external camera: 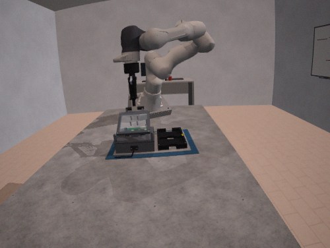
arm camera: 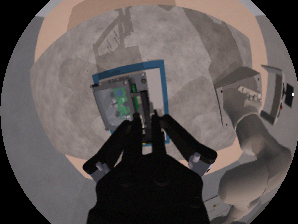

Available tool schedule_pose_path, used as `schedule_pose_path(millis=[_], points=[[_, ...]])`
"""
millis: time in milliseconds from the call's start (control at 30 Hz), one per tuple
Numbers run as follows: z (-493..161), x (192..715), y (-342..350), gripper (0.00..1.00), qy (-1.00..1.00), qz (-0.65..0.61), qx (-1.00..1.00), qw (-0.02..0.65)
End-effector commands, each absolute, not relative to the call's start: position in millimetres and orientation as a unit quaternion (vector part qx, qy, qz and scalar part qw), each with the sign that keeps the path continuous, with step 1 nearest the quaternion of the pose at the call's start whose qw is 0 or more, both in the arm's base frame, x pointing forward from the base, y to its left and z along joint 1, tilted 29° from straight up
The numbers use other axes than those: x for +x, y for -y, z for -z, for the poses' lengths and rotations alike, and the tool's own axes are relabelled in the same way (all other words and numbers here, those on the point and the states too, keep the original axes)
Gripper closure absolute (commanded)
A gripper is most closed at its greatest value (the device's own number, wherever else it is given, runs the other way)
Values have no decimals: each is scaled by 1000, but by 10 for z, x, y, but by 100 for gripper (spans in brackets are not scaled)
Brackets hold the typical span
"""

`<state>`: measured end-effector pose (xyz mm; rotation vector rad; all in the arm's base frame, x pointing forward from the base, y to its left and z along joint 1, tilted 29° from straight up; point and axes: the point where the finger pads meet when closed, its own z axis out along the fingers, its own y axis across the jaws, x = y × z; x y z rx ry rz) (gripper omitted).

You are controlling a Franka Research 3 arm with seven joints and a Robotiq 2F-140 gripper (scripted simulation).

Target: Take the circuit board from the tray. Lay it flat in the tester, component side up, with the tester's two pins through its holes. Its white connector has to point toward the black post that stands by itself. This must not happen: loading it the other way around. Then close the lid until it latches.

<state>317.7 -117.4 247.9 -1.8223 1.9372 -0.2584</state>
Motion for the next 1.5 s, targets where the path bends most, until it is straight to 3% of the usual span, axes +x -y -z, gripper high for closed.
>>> schedule_pose_path(millis=[0,1467], points=[[-2376,3178,1145,100,-704,92,-665,232],[-1891,3317,1046,100,-704,92,-665,232]])
